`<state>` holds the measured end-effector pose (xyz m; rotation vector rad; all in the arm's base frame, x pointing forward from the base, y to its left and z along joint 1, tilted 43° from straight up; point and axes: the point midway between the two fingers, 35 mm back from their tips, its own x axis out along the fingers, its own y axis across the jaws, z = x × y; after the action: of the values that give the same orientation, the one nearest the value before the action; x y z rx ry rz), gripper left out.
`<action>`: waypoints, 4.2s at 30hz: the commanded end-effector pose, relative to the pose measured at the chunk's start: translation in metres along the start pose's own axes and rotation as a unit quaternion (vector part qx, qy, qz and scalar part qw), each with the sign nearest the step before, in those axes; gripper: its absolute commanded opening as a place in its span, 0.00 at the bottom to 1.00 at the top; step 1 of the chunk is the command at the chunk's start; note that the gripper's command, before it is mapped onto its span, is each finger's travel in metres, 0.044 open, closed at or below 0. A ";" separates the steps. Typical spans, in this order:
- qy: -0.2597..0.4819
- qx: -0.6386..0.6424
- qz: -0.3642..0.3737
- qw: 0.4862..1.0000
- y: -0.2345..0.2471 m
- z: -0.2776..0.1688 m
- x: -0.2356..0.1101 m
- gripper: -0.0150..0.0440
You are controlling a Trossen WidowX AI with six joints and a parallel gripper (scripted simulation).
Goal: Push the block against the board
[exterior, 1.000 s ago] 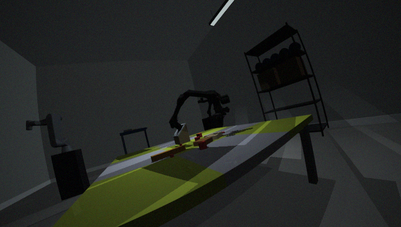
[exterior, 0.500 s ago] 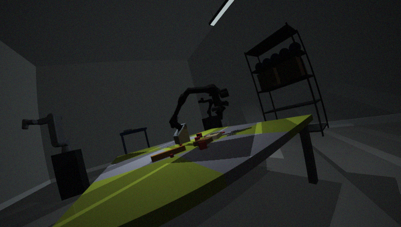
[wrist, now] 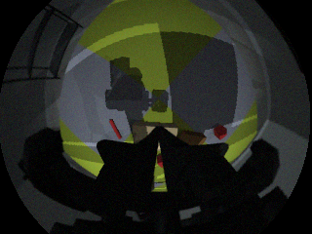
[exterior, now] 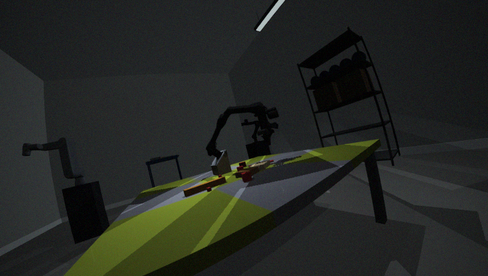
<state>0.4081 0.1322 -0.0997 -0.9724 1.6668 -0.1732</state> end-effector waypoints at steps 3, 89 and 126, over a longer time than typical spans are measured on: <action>0.000 0.003 0.002 1.000 0.000 0.000 -0.001 0.25; 0.004 -0.377 0.003 0.926 -0.047 -0.217 0.126 0.25; 0.008 -0.377 0.001 0.926 -0.076 -0.253 0.126 0.25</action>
<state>0.2258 -0.0923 -0.0635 -1.5241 1.7748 0.5066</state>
